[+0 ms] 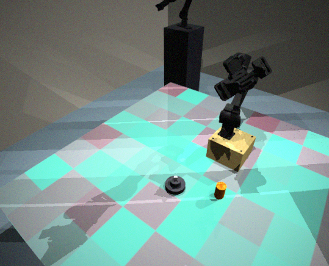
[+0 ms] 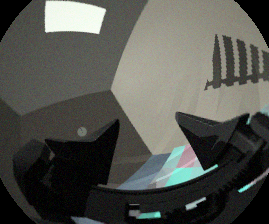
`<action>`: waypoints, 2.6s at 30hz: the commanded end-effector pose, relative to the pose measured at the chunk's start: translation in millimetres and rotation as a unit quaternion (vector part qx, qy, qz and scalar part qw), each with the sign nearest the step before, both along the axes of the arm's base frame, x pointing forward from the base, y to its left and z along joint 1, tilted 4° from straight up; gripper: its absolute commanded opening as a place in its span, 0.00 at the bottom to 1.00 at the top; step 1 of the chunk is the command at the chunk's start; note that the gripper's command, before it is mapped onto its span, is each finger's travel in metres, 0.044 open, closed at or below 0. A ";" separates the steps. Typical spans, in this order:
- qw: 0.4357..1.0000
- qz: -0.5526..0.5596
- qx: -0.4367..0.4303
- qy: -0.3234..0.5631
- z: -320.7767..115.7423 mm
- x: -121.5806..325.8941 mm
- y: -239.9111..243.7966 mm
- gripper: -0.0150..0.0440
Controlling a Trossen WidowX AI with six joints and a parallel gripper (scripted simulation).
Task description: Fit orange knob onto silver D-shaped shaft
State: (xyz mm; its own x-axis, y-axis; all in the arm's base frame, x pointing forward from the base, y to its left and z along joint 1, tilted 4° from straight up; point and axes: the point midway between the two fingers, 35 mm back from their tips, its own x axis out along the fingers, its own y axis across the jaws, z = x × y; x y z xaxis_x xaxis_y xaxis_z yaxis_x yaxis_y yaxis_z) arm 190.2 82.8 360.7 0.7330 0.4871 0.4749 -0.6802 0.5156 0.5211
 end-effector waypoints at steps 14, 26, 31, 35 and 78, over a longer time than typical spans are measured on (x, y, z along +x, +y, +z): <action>0.908 -0.046 -0.321 0.267 -127.5 107.9 29.2 1.00; 0.599 0.153 -0.678 0.397 -279.9 92.6 41.3 1.00; 0.449 0.274 -0.754 0.394 -314.6 66.6 36.0 1.00; 0.443 0.279 -0.756 0.394 -315.8 66.3 31.6 1.00; 0.441 0.280 -0.757 0.393 -411.0 62.6 31.6 1.00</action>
